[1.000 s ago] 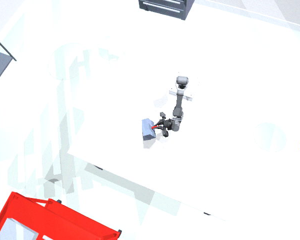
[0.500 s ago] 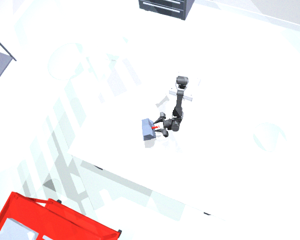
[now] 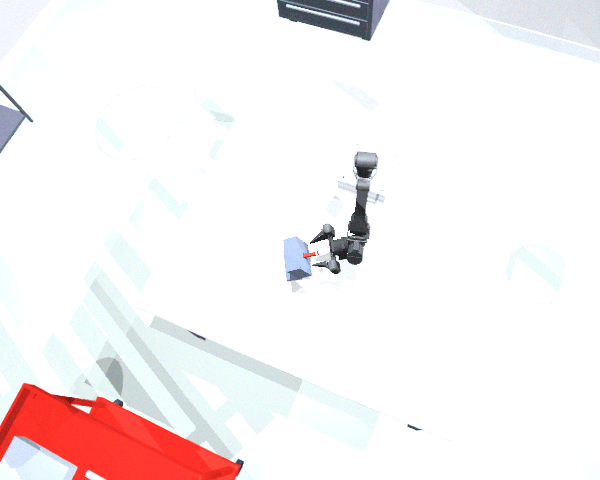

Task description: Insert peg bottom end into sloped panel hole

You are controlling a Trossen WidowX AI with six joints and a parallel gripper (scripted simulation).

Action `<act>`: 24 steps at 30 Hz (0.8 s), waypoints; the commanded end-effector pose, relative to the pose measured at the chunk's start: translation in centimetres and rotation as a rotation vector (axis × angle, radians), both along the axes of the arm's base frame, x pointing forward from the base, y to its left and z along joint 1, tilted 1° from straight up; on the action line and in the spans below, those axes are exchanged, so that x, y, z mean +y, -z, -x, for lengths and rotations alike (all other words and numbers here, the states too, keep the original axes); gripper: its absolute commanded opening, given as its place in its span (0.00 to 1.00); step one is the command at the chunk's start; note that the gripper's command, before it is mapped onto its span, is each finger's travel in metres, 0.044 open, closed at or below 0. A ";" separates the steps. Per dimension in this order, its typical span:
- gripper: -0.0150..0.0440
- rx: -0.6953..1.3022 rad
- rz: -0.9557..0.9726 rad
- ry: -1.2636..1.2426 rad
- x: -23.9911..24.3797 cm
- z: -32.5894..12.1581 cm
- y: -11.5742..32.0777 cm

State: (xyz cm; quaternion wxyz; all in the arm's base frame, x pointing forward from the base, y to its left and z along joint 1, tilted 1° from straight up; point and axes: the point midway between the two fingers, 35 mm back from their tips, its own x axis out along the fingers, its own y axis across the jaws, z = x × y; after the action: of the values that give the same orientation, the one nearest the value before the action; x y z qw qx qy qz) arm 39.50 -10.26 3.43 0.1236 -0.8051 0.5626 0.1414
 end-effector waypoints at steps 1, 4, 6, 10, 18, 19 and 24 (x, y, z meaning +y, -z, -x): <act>1.00 -0.012 -0.002 0.001 0.5 -0.1 -0.4; 1.00 -0.011 -0.004 0.001 0.9 0.0 -0.4; 1.00 -0.010 -0.006 0.002 1.1 0.1 -0.5; 1.00 -0.009 -0.008 0.002 1.6 0.2 -0.5; 1.00 -0.006 -0.012 0.003 2.6 0.5 -0.7; 1.00 -0.006 -0.012 0.003 2.7 0.5 -0.7; 1.00 -0.004 -0.013 0.003 3.3 0.7 -0.8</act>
State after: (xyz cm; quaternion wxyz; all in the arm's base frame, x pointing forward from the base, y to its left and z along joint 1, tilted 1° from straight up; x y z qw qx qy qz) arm 38.68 -7.41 3.87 0.1270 -0.8027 0.5635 0.1483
